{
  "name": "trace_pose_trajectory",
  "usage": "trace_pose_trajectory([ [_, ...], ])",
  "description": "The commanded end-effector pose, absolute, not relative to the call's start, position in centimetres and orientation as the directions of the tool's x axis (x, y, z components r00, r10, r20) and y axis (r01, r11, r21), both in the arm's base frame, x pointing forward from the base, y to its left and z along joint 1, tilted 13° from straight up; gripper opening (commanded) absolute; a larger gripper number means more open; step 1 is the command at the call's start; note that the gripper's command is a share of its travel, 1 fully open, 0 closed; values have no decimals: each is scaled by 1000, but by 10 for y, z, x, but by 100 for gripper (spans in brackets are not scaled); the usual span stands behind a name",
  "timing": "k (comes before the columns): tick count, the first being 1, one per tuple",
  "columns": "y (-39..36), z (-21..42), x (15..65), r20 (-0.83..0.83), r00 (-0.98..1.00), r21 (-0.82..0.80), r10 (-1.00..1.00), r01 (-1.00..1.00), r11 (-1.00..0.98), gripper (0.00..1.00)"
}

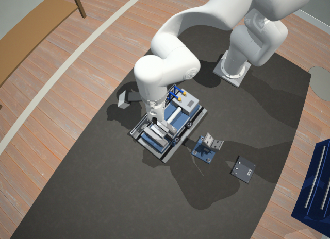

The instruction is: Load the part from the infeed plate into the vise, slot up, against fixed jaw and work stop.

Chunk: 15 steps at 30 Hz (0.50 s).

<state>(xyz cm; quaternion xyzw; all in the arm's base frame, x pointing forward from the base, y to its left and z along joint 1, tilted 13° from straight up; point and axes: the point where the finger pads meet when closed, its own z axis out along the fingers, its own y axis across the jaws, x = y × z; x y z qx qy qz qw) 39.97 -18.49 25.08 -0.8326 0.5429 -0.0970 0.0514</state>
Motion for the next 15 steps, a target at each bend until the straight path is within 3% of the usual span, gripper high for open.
trace_pose_trajectory([
  [1, -179, 252, 398, 90, 248, -199, -965, -945, -261, 0],
  [15, -165, 250, 393, 20, -72, -217, -997, -974, 66, 0],
])
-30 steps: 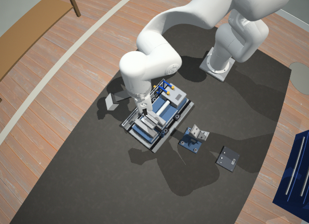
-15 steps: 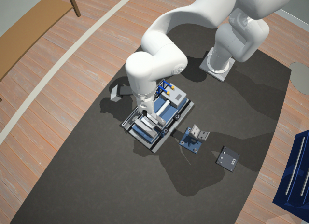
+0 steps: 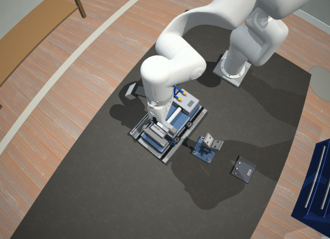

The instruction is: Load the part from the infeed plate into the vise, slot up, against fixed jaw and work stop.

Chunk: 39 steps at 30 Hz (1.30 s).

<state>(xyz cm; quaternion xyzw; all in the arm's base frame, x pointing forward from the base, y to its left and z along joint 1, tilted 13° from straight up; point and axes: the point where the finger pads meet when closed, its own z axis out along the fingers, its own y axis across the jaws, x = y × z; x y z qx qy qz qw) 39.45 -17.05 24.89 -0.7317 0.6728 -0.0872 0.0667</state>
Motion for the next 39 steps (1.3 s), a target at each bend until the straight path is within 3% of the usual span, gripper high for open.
trace_pose_trajectory([
  [1, -164, 250, 393, 17, -84, -218, -996, -973, 78, 0],
  [9, -158, 249, 390, -13, -218, -218, -976, -952, 216, 0],
  [39, -158, 249, 390, -14, -220, -218, -975, -951, 218, 0],
])
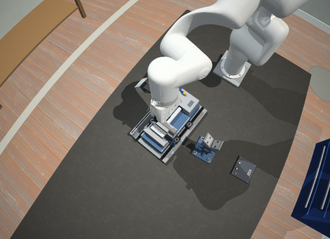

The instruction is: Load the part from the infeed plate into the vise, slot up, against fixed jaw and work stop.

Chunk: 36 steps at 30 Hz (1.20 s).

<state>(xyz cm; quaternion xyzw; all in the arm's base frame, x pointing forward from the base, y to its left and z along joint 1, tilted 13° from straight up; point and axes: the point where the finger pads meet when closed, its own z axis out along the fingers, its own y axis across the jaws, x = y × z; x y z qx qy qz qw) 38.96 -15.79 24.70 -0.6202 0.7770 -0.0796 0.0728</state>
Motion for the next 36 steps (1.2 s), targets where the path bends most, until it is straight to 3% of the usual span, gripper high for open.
trace_pose_trajectory([
  [1, -158, 249, 390, -14, -220, -218, -975, -951, 218, 0],
  [36, -159, 229, 395, -13, -220, -218, -975, -951, 218, 0],
])
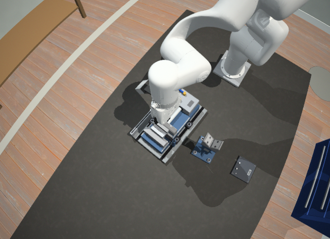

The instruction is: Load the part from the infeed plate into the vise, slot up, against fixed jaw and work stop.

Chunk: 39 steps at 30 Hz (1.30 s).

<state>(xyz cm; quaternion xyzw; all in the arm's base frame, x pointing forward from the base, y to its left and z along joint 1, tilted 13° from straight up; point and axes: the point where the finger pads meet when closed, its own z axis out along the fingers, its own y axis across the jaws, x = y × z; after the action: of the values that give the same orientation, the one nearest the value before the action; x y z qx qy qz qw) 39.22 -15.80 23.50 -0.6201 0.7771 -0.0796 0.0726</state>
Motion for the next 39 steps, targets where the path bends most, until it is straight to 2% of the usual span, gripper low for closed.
trace_pose_trajectory([
  [1, -159, 228, 395, -13, -220, -218, -975, -951, 218, 0],
  [39, -159, 198, 402, -13, -220, -218, -975, -951, 218, 0],
])
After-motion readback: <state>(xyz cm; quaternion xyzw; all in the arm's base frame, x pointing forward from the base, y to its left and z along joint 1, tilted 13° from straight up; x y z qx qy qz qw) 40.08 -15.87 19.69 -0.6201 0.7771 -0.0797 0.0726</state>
